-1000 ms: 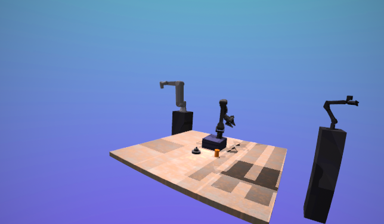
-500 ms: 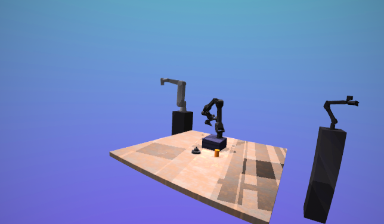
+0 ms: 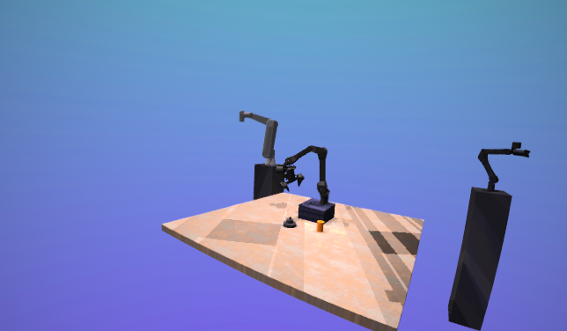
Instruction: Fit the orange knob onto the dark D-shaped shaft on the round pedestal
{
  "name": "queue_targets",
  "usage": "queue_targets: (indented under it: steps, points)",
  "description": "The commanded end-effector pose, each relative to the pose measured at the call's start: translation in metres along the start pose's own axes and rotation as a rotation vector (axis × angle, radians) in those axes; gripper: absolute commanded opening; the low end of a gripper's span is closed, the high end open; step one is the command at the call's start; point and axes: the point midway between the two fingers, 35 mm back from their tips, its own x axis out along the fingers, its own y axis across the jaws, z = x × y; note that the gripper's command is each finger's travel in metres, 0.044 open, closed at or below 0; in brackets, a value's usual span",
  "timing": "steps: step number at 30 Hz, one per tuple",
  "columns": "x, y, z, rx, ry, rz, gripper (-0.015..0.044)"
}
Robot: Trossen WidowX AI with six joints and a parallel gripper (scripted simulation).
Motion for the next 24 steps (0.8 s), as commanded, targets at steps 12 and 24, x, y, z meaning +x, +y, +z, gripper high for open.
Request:
queue_targets:
  steps: [12, 24]
  points:
    - [-0.1, 0.122, -0.167, -0.878, -0.15, 0.35, 0.044]
    - [-0.139, 0.101, -0.323, -1.484, -0.198, 0.525, 0.044]
